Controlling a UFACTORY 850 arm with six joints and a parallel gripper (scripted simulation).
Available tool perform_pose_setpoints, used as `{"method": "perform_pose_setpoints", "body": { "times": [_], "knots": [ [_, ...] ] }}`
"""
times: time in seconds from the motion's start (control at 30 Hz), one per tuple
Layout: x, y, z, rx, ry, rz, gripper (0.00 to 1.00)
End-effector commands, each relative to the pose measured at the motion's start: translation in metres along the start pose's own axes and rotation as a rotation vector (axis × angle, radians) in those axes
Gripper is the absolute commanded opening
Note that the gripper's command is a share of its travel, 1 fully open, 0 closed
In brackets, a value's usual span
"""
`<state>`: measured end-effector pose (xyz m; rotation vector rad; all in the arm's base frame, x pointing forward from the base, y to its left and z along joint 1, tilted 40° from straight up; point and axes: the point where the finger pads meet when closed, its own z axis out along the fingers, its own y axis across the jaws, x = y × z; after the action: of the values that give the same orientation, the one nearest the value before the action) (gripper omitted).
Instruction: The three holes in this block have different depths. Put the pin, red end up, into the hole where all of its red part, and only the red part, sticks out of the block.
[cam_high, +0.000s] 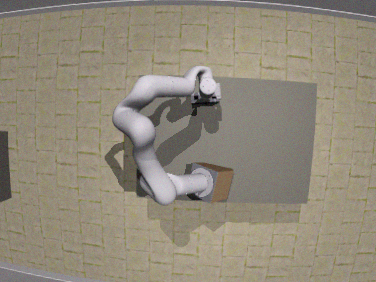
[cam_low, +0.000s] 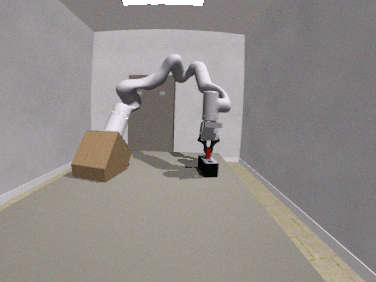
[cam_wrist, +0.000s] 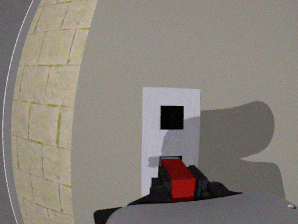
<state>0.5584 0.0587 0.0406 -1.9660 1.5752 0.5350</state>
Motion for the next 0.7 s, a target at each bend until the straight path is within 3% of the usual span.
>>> {"method": "perform_pose_setpoints", "body": {
  "times": [0.0, 0.67],
  "knots": [
    [0.0002, -0.0008, -0.0008, 0.002, 0.001, 0.0, 0.0],
    [0.0004, -0.0002, 0.0032, 0.002, 0.001, 0.0, 0.0]
  ]
}}
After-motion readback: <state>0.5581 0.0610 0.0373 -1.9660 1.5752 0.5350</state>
